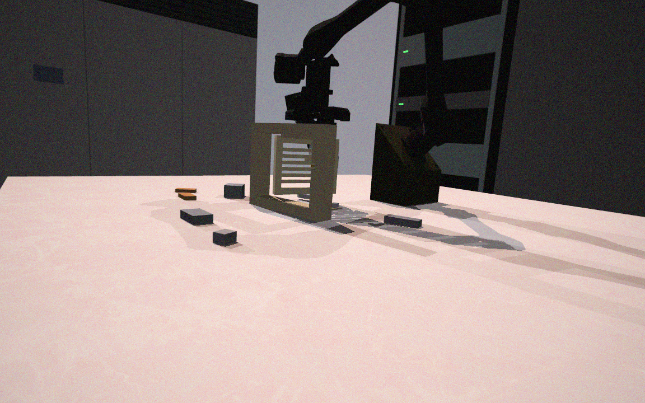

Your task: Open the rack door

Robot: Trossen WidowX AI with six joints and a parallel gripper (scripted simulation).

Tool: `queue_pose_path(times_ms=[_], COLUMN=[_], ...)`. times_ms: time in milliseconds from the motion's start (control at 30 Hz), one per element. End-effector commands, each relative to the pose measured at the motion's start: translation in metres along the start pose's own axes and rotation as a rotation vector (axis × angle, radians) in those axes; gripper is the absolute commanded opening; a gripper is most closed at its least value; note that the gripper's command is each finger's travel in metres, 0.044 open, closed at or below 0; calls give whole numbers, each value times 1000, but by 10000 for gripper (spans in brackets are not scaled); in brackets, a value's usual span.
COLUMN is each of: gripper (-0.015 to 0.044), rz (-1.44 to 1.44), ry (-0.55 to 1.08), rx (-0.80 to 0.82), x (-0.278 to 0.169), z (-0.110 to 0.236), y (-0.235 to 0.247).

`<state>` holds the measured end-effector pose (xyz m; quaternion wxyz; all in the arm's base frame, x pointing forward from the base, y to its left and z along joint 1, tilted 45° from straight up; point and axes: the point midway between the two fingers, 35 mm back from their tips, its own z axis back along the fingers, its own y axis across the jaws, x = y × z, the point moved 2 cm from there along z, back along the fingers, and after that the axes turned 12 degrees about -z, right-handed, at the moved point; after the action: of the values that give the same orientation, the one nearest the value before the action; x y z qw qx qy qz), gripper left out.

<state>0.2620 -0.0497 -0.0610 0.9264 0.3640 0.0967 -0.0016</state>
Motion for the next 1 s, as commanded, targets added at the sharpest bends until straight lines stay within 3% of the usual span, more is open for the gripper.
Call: queue_pose_path(times_ms=[0, 400, 900, 967], gripper=[8, 8, 8, 61], rz=[83, 287, 297, 297], ry=[3, 2, 2, 2], rx=[0, -2, -2, -2], x=[5, 21, 21, 21], z=[-1, 0, 0, 0], y=[-10, -32, -33, -33])
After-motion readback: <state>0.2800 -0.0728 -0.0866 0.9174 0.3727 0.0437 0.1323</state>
